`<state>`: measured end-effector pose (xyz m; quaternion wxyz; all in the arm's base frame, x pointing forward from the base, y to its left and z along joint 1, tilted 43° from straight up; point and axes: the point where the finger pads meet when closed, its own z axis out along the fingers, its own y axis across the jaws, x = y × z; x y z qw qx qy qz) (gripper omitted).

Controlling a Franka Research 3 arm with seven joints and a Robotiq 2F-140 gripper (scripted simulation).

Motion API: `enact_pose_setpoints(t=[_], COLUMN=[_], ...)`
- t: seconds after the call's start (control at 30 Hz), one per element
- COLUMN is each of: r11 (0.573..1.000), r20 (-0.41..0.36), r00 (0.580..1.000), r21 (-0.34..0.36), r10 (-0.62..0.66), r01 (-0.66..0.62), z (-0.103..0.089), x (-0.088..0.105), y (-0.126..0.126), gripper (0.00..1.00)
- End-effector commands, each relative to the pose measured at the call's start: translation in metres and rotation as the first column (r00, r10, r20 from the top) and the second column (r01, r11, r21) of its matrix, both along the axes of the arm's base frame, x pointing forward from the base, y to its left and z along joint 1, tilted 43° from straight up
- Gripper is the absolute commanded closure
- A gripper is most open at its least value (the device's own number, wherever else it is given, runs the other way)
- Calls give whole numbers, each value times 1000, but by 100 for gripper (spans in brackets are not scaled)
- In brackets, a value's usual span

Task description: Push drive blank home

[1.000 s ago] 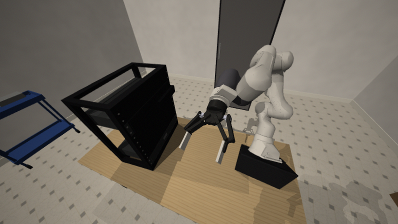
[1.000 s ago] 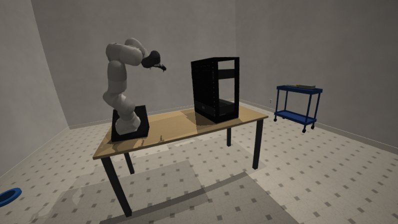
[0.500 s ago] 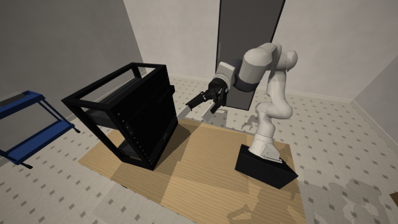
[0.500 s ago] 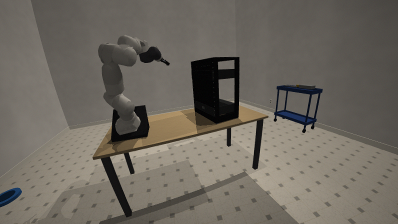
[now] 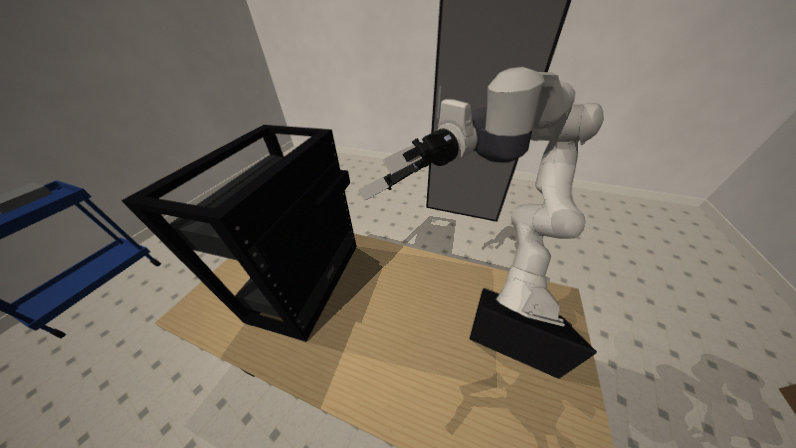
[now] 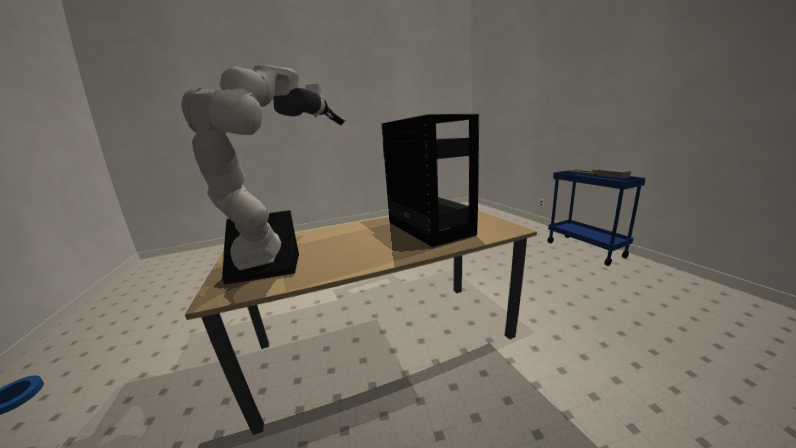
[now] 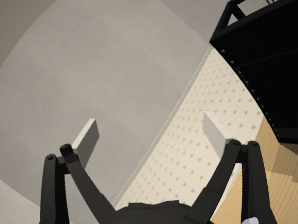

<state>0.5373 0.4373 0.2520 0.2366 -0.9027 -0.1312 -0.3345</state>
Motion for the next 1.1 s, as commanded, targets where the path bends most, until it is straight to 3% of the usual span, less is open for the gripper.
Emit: enact_pose_setpoints(t=[0.0,0.13,0.43,1.07], r11=[995,979,943,921], r20=[55,78,103,113], r00=[995,981,951,932], r21=[65,122,195,229], r10=[-82,-176,-292,-346], r01=[79,166,269,314], z=[17,38,60,69], x=[10,19,28,31], y=[-16,-34,-59,-71], gripper=[0,0,0,0])
